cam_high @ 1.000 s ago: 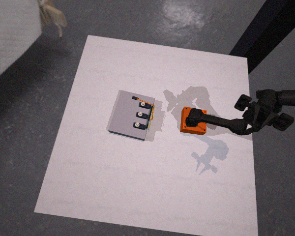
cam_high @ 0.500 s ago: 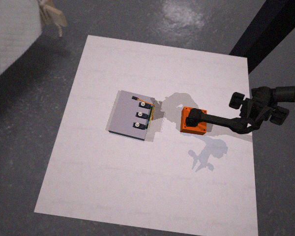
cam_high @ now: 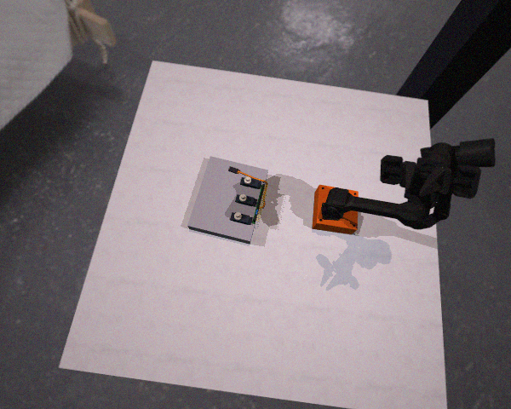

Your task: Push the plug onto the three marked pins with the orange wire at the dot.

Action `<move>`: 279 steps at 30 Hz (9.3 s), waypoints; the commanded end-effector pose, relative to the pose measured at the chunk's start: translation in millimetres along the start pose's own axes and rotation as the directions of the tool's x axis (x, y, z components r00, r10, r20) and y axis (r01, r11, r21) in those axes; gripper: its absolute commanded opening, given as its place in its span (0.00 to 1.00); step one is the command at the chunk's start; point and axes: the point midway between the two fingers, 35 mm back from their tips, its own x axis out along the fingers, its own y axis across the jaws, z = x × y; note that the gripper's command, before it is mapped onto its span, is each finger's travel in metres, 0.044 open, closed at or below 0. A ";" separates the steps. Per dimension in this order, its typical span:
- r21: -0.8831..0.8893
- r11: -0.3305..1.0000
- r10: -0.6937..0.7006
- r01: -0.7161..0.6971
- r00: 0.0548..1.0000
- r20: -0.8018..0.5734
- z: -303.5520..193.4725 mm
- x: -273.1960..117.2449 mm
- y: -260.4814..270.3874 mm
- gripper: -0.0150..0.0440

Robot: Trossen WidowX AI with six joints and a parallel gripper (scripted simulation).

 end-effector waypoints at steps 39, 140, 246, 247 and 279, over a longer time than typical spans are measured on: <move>0.686 0.728 0.157 0.013 0.970 -0.186 -51.8 28.4 125.5 0.45; 0.624 -0.272 0.944 0.732 0.329 0.026 20.1 8.3 521.1 0.45; 0.550 -0.185 0.574 0.815 -0.364 0.733 155.2 -96.8 580.5 0.25; 0.550 -0.187 0.574 0.814 -0.364 0.734 158.5 -96.1 576.4 0.25; 0.568 -0.235 0.562 0.789 -0.366 0.741 256.7 -121.3 469.9 0.25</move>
